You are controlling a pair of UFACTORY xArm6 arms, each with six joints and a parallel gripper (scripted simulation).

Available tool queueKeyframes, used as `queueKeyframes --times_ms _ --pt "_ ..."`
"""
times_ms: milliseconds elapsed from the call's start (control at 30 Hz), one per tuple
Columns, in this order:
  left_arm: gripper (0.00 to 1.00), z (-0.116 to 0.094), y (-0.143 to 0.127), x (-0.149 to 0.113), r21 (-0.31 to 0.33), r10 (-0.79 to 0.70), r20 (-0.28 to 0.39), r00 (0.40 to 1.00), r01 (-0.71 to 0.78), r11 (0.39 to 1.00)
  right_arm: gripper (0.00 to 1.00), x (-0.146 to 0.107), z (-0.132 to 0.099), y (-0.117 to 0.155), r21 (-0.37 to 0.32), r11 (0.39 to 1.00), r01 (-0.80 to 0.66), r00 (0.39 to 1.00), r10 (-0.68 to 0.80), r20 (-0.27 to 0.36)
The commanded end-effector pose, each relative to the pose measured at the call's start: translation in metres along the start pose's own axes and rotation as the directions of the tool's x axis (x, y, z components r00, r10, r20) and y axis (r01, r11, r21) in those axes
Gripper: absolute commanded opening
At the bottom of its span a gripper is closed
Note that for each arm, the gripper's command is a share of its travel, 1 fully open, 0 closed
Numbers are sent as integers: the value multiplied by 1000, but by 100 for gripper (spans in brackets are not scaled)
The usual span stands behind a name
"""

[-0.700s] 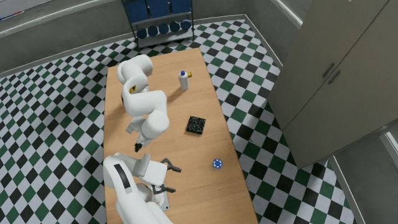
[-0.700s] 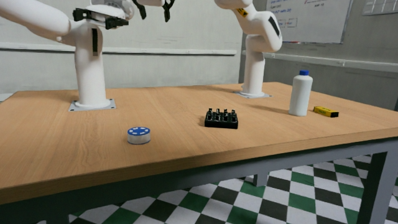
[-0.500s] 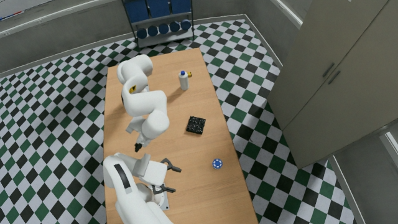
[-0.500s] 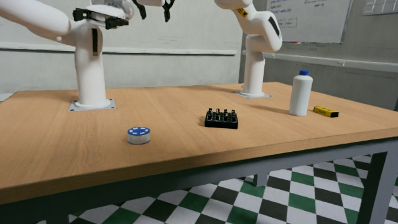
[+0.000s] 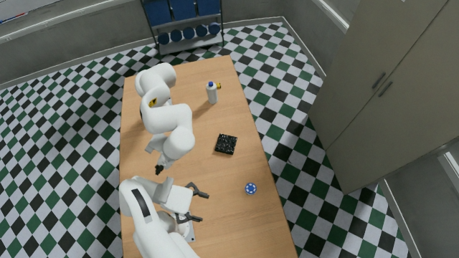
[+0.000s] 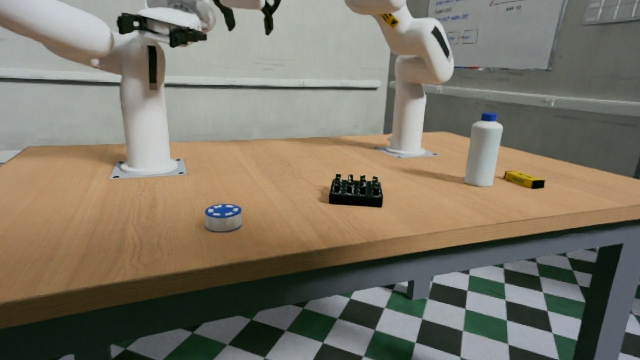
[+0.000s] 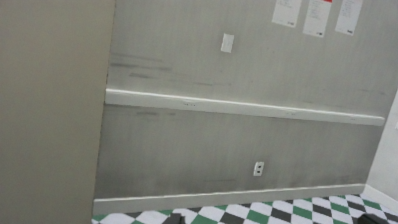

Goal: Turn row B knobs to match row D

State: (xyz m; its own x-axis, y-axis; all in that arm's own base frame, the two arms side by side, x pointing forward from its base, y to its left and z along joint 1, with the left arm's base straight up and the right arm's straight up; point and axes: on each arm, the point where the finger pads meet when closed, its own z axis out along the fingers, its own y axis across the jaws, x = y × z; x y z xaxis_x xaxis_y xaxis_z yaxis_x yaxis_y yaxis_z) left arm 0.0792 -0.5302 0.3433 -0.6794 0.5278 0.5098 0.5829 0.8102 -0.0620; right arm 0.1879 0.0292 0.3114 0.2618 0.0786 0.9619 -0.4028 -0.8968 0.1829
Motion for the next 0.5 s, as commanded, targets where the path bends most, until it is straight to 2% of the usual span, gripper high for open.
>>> queueKeyframes --times_ms 0,467 --pt "100 -2 0 1 2 8 5 1000 -8 1000 100 1 0 0 0 1000 -1 1000 1 1" --pt "100 7 17 -13 -52 200 -5 980 -200 978 100 1 0 0 0 1000 -1 1000 1 1"
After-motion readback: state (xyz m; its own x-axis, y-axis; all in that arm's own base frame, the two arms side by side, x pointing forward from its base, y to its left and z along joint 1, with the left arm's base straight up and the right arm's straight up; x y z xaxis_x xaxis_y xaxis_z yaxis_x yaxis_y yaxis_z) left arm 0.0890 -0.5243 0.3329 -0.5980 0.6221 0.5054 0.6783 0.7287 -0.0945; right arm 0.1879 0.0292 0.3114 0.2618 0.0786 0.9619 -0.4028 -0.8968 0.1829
